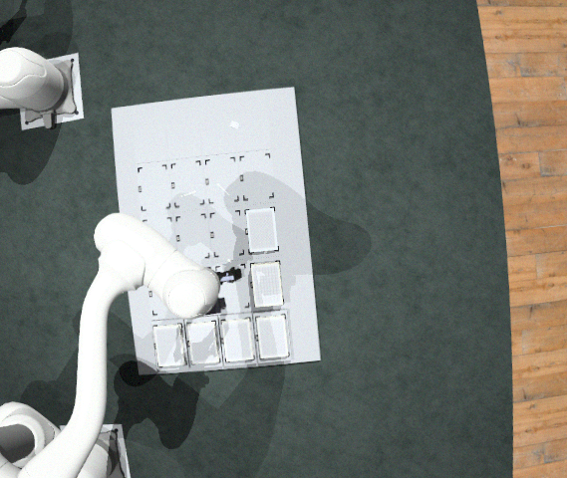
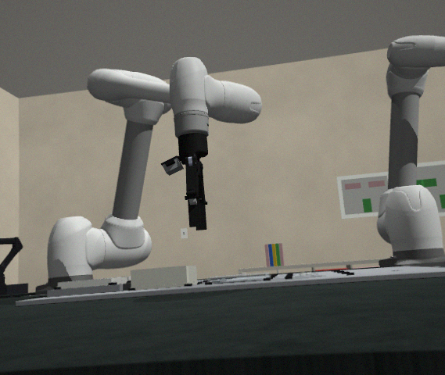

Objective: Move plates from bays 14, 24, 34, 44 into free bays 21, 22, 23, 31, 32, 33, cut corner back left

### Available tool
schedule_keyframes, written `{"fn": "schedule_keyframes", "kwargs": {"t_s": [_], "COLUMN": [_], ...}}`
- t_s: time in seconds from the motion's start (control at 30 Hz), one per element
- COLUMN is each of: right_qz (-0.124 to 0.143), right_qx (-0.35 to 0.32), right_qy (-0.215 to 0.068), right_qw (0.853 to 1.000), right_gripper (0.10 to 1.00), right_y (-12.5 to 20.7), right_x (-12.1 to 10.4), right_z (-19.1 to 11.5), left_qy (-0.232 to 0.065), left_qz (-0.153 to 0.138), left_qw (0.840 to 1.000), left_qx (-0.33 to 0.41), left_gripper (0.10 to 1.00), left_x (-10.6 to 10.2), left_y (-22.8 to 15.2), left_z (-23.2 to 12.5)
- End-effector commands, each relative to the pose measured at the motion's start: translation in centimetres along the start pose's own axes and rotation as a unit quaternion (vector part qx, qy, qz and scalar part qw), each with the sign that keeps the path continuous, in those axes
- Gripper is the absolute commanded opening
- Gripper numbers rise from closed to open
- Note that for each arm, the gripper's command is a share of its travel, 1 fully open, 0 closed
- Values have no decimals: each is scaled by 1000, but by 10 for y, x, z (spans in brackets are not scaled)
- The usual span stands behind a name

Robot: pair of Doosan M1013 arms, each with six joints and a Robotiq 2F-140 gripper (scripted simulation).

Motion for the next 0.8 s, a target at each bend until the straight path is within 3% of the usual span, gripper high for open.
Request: {"fn": "schedule_keyframes", "kwargs": {"t_s": [0.0,0.2,0.73,0.77], "right_qz": [1,1,1,1], "right_qx": [-18,-29,-29,-29], "right_qy": [0,0,0,0], "right_qw": [1000,1000,1000,1000], "right_gripper": [698,698,698,1000], "right_y": [9,25,25,27], "right_x": [-2,-8,-8,-8], "right_z": [-11,-27,-27,-24], "left_qy": [1,1,1,1], "left_qz": [0,0,0,0], "left_qw": [1000,1000,1000,1000], "left_qx": [0,0,0,0], "left_gripper": [1000,1000,1000,1000], "left_x": [1,1,1,1], "left_y": [0,0,0,0], "left_z": [0,0,0,0]}}
Point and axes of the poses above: on each arm, the point where the finger pads meet when closed, its own x axis back along the fingers, its own y axis across the jaws, z = x × y, the point moved 3 cm from there along x, back along the fingers, and after that the axes turned 5 degrees about -x, right-handed, at the moved point
